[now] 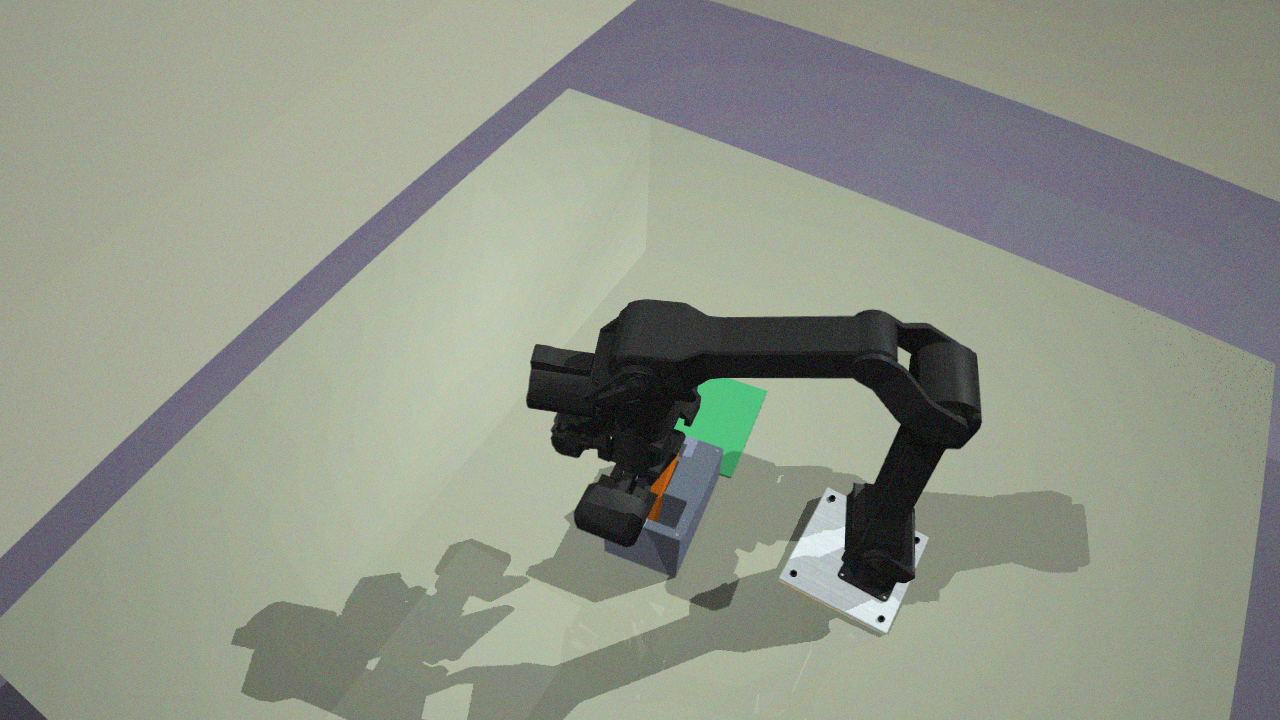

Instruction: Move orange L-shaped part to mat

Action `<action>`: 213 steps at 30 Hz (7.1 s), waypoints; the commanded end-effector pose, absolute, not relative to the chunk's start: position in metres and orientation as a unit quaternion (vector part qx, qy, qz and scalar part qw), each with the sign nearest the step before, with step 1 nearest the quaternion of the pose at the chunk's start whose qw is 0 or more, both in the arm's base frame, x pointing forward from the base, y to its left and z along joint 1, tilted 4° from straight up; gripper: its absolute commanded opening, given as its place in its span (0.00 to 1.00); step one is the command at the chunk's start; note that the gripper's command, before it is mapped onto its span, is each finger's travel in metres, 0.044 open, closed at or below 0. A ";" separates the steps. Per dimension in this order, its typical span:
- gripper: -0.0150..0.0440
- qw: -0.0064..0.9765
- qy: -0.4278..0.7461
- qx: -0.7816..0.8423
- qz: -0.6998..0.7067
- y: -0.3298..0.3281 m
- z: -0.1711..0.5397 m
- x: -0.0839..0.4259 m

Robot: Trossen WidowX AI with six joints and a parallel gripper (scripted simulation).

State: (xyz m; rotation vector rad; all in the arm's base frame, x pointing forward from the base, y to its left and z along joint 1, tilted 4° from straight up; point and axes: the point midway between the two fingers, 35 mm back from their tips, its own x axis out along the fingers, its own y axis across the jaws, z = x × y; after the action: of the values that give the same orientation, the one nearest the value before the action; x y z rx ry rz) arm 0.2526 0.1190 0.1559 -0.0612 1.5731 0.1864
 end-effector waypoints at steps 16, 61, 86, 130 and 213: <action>0.56 0.706 0.702 -0.026 0.085 0.117 0.167 0.253; 0.73 0.519 0.558 0.472 -0.443 0.043 0.134 0.273; 0.73 0.519 0.558 0.472 -0.443 0.046 0.097 0.273; 0.25 0.519 0.558 0.472 -0.442 0.045 0.107 0.273; 0.25 0.521 0.556 0.470 -0.446 -0.081 0.167 0.282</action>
State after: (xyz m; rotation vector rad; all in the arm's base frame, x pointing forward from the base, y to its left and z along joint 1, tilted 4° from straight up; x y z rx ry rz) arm 0.2801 -0.0672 0.1664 1.1295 1.3409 -1.0692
